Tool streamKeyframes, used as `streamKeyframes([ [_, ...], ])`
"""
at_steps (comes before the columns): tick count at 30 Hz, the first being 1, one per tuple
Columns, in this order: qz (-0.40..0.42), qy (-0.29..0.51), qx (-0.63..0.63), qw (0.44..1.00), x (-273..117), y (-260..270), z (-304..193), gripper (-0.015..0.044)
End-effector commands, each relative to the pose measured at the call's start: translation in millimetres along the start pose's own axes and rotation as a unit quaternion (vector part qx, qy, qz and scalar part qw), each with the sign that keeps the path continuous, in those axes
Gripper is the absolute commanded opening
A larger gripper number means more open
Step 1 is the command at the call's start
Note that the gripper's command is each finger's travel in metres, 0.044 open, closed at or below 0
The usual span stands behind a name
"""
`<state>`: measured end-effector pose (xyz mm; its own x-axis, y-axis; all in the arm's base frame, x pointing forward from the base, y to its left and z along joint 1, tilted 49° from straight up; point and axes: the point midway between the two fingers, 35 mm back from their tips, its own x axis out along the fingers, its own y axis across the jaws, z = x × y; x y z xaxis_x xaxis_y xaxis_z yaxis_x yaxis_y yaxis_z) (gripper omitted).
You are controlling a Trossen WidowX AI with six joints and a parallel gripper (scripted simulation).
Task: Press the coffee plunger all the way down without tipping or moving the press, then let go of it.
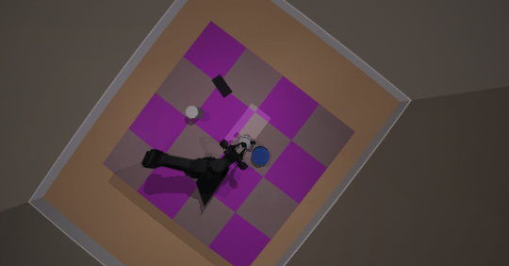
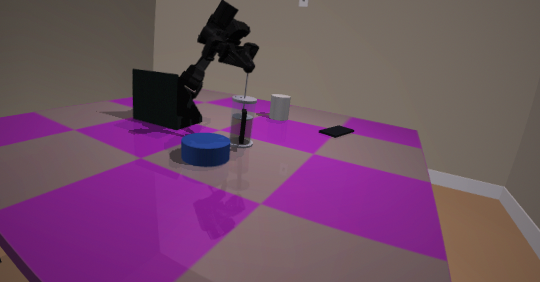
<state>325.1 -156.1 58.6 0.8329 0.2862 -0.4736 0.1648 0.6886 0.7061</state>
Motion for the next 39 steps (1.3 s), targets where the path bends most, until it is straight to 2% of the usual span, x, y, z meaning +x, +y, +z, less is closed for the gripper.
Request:
streamKeyframes([
  [1, -0.001, 0.021, 0.012, 1.000, 10.3, -1.4, -22.4, 0.0117],
  [22, 0.001, 0.019, 0.013, 1.000, 28.8, 1.5, -49.6, 0.0117],
  [39, 0.001, 0.019, 0.013, 1.000, 34.1, 0.9, -47.2, 0.0117],
])
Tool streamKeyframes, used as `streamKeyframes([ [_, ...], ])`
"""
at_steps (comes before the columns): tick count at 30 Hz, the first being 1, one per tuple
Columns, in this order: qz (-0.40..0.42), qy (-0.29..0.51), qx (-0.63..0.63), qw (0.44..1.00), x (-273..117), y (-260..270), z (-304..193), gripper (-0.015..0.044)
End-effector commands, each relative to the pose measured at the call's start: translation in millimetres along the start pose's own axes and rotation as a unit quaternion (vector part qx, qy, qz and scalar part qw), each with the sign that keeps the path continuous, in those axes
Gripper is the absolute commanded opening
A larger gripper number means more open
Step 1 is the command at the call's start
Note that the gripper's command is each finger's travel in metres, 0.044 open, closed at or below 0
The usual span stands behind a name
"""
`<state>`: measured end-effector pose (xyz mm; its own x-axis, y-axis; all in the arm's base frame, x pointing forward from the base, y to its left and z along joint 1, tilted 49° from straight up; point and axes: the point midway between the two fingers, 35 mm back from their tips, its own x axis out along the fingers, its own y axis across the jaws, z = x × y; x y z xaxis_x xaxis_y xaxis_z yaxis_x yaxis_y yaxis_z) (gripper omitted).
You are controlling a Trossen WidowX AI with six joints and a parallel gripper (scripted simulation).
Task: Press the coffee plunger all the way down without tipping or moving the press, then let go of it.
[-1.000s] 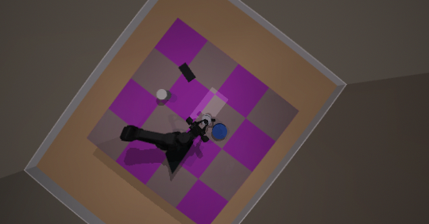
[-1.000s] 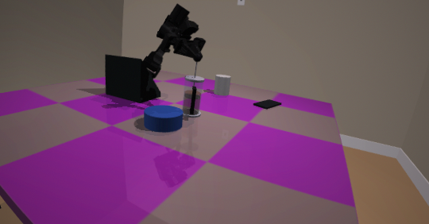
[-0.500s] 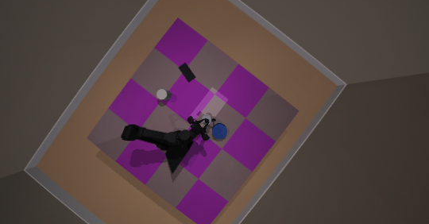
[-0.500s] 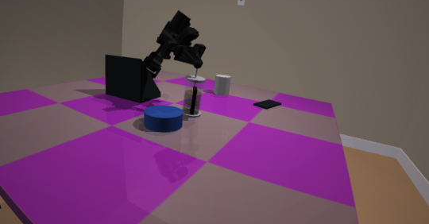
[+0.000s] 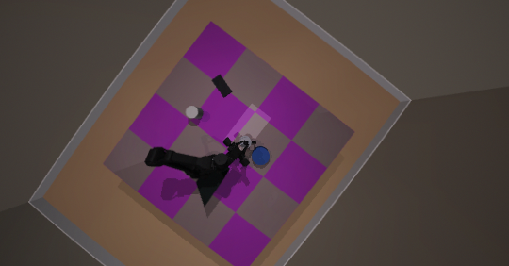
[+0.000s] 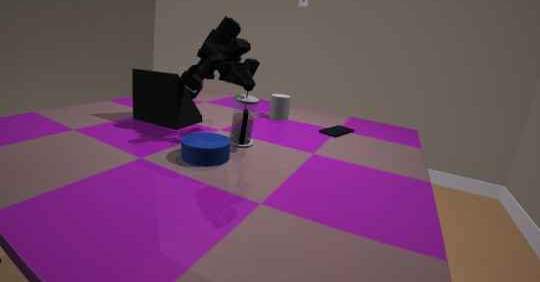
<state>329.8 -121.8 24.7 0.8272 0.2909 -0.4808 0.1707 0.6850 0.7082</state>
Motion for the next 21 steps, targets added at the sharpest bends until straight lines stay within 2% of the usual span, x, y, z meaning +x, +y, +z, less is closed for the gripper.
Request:
streamKeyframes([
  [1, 0.003, 0.014, 0.010, 1.000, 4.4, 0.2, -8.8, 0.0117],
  [21, 0.003, 0.014, 0.010, 1.000, 5.0, -1.6, -7.0, 0.0117],
])
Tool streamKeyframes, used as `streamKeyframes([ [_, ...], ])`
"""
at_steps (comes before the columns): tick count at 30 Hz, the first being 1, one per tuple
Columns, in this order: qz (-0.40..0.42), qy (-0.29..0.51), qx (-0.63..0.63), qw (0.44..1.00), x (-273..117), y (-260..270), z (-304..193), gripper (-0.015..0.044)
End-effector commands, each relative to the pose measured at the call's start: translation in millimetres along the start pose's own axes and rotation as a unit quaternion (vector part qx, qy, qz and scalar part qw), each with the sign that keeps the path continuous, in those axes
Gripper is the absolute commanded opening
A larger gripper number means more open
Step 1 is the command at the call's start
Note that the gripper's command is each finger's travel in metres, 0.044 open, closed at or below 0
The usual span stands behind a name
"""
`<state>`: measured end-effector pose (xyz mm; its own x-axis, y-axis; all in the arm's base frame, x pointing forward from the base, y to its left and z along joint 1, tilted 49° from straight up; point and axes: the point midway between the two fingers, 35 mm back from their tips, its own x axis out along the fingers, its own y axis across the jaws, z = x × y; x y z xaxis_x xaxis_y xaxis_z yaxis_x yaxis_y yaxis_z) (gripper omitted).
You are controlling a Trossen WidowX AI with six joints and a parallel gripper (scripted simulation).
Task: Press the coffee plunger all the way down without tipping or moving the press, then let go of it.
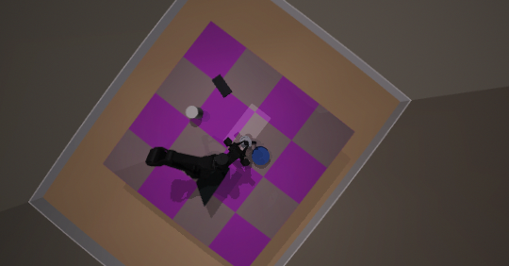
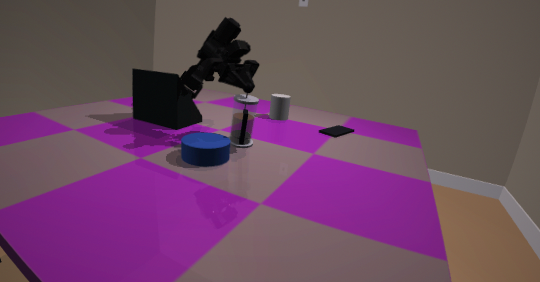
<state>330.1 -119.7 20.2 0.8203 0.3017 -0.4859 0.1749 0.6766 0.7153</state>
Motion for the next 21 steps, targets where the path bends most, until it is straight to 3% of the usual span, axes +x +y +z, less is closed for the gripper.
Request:
streamKeyframes([
  [1, 0.002, 0.007, 0.004, 1.000, 2.0, 0.0, -3.5, 0.0117],
  [14, 0.000, 0.001, 0.001, 1.000, 0.3, -0.3, -0.1, 0.0117],
  [21, 0.000, 0.001, 0.001, 1.000, 0.3, -0.3, -0.1, 0.0300],
])
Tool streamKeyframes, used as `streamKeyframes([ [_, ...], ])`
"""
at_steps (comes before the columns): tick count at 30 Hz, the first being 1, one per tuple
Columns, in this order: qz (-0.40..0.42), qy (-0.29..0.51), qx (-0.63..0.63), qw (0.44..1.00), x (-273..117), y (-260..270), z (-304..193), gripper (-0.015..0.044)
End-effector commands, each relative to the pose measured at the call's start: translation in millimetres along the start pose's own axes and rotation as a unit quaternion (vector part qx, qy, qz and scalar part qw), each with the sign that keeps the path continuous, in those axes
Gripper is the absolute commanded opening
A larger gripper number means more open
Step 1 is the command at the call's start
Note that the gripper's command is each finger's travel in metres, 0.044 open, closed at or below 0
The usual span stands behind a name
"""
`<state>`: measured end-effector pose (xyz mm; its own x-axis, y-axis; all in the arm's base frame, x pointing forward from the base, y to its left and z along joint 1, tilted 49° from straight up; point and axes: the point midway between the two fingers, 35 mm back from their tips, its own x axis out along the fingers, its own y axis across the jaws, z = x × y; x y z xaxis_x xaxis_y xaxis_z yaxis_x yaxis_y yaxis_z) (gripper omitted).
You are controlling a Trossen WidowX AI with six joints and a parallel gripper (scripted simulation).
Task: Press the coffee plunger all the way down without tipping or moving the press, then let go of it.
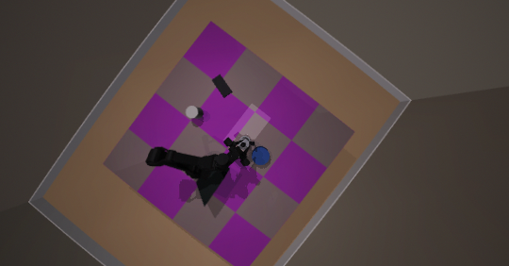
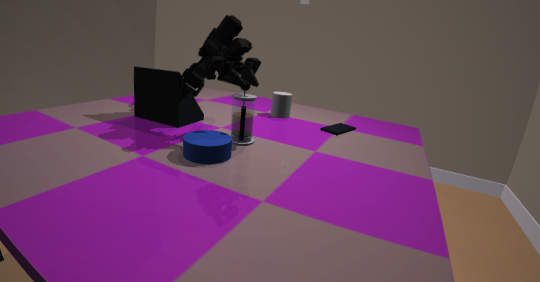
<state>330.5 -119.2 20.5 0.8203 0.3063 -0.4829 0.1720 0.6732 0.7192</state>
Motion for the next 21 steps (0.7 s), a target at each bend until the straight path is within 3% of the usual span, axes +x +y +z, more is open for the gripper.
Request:
streamKeyframes([
  [1, -0.003, 0.000, -0.001, 1.000, 0.0, -0.9, -0.1, 0.0327],
  [6, -0.003, 0.000, -0.001, 1.000, 0.0, -0.9, -0.1, 0.0440],
  [11, -0.004, 0.001, 0.000, 1.000, -6.5, -2.1, 9.7, 0.0440],
  [18, -0.003, 0.007, 0.002, 1.000, -55.1, 3.7, 58.0, 0.0440],
  [21, -0.003, 0.007, 0.003, 1.000, -56.8, 3.8, 58.6, 0.0440],
])
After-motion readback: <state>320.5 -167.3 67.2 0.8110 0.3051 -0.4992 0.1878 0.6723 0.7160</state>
